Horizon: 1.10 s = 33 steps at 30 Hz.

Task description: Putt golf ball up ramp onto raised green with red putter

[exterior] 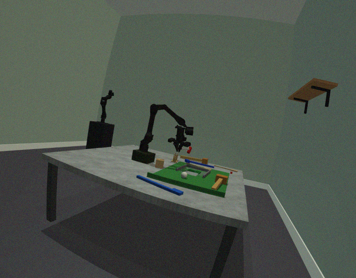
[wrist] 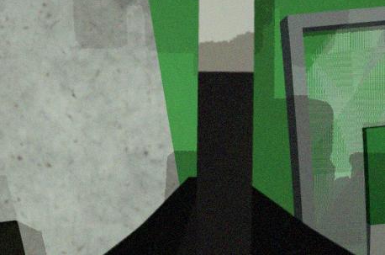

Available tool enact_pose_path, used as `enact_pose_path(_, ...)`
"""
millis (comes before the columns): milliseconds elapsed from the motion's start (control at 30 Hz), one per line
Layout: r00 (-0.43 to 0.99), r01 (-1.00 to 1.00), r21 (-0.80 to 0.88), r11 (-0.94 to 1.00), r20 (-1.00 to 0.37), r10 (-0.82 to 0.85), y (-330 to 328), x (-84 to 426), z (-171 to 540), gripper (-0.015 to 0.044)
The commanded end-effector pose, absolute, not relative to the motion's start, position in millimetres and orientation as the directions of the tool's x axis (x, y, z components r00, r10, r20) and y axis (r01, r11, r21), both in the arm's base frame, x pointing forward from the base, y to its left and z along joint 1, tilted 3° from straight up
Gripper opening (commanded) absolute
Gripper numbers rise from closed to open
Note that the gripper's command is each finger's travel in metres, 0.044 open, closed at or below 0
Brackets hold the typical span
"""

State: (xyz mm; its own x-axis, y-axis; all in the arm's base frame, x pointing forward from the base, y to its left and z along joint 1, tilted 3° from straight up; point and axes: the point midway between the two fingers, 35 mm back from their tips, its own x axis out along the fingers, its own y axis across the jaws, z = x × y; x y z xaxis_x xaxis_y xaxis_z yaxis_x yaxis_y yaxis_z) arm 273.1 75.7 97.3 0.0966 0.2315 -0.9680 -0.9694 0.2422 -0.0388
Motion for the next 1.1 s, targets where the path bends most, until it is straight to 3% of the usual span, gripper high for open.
enact_pose_path(0, 0.118, -0.939, -0.038, 0.341, -0.969, 0.217, 55.0, 284.0, 101.1, 0.0000)
enact_pose_path(1067, 0.137, -0.468, -0.012, 0.883, -0.989, 0.059, -126.9, 287.7, 105.8, 0.0000)
